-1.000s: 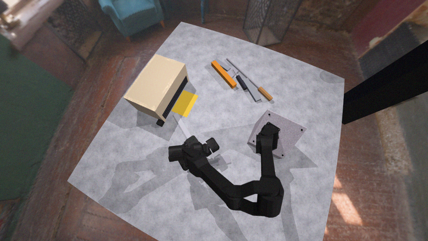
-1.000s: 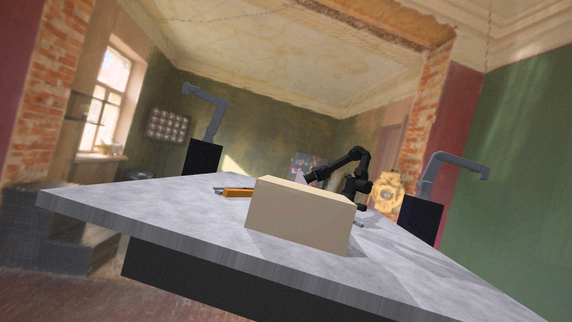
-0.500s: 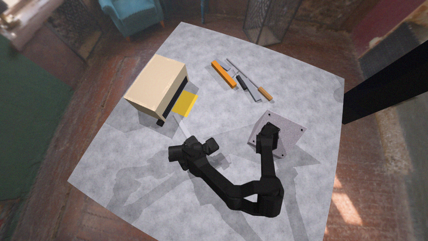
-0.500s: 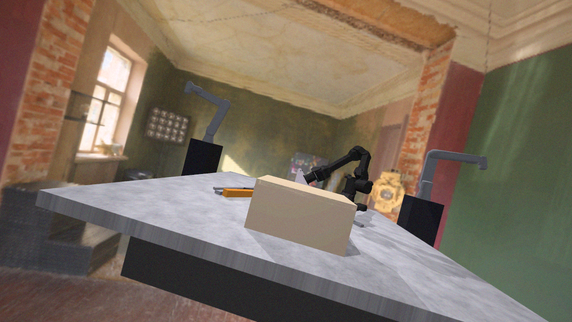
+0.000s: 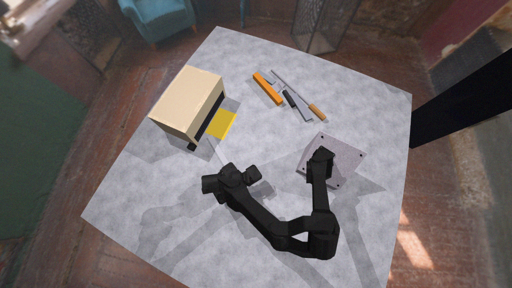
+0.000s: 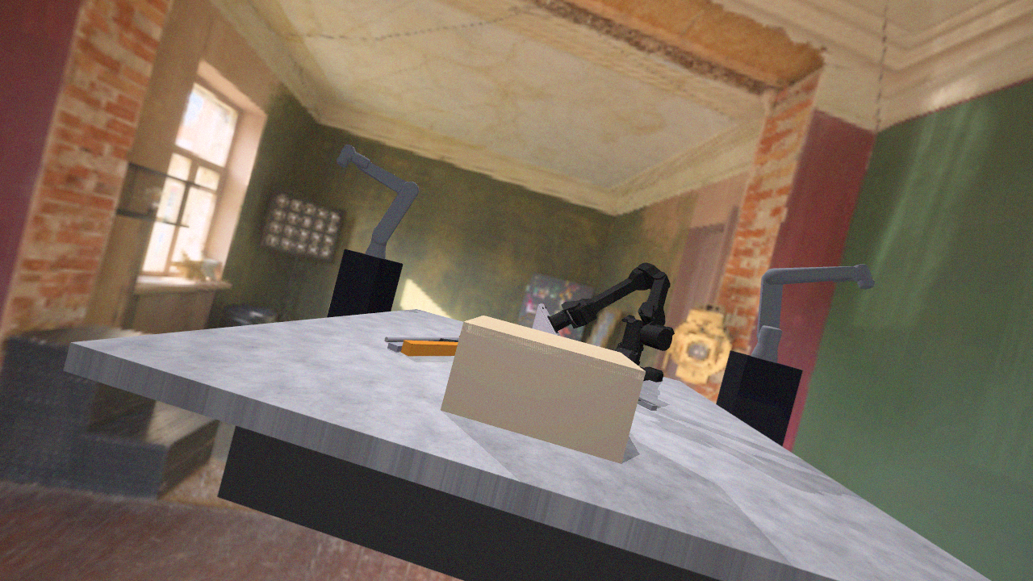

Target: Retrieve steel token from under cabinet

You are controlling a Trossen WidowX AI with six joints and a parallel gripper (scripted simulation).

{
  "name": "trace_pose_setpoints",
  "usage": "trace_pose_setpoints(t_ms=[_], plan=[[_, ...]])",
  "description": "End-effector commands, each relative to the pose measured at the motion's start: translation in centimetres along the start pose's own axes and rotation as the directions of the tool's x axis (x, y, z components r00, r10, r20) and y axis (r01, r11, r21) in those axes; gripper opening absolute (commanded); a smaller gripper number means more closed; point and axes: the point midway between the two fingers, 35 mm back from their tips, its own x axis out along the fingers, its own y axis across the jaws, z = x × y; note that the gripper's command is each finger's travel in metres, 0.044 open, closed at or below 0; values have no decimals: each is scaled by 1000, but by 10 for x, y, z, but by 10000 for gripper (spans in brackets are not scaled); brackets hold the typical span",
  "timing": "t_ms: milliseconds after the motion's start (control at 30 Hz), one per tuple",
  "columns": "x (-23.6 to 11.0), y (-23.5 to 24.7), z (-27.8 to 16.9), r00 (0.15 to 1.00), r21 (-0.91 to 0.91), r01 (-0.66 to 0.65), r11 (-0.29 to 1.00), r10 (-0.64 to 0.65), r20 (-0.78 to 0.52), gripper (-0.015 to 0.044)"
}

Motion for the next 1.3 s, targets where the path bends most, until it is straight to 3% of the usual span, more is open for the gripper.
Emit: trace_pose_setpoints(t_ms=[0,367,533,1267], plan=[[0,0,0,1000,0,0,1000,0,0,184],[0,0,0,1000,0,0,1000,0,0,111],[0,0,0,1000,0,0,1000,0,0,0],[0,1,26,1000,-48,3,999,-3,-1,0]])
